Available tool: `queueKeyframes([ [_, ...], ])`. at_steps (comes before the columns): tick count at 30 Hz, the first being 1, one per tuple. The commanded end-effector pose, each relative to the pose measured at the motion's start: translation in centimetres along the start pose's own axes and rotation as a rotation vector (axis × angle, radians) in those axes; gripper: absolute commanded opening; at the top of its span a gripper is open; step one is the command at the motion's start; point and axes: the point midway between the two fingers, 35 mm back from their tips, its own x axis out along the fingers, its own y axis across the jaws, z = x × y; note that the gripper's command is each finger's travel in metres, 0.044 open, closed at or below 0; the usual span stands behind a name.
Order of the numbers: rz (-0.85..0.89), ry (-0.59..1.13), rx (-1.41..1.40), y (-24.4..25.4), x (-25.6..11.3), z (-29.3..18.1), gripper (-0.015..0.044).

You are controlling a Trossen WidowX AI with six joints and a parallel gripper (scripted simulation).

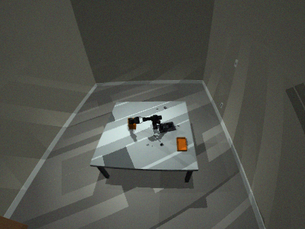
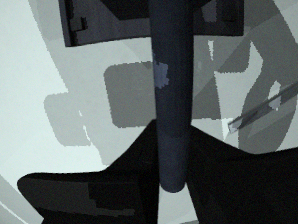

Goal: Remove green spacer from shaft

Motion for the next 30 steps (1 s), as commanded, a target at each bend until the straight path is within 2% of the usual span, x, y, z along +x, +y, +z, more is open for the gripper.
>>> queueKeyframes([
  [1,0.001,-0.003,0.001,0.1,0.0,0.3,0.0000],
  [30,0.001,-0.003,0.001,0.1,0.0,1.4,0.0000],
])
